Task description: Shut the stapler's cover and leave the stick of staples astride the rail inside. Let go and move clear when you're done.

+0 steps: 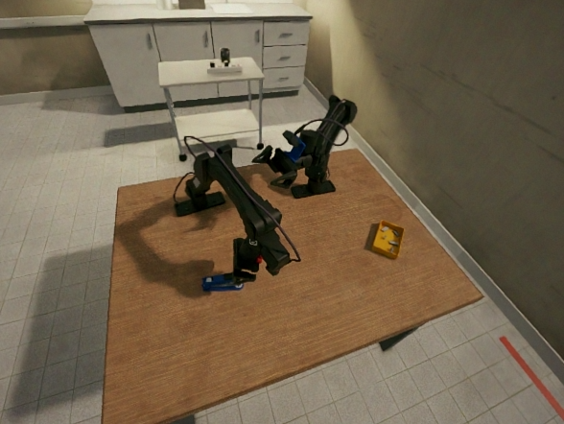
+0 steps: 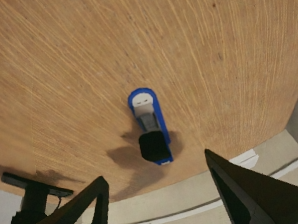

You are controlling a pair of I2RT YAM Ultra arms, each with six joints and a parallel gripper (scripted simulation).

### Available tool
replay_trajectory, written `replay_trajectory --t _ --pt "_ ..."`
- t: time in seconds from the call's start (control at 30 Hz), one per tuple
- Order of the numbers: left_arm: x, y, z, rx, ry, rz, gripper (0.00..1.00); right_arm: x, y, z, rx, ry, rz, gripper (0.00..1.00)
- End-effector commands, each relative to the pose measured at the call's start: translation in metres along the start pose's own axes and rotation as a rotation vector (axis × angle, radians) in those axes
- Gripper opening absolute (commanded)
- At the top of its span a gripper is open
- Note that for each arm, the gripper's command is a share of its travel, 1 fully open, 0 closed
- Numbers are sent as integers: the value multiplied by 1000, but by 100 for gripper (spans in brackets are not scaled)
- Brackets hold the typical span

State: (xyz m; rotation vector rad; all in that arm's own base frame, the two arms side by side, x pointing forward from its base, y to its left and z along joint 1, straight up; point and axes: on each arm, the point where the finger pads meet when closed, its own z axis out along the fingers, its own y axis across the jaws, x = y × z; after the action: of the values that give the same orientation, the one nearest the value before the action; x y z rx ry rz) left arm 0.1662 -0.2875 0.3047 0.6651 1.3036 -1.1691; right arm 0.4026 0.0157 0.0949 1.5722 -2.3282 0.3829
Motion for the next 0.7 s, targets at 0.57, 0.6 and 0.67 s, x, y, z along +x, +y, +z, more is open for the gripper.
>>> replay_trajectory --t 0.57,0.6,0.67 --pt "3 29 -28 -410 148 40 100 30 -5 -19 -43 -409 13 100" --pt "0 27 -29 -403 139 38 100 30 -5 -19 -43 -409 13 100" --pt "-5 22 -27 -380 121 32 100 30 -5 -19 -43 -409 13 100"
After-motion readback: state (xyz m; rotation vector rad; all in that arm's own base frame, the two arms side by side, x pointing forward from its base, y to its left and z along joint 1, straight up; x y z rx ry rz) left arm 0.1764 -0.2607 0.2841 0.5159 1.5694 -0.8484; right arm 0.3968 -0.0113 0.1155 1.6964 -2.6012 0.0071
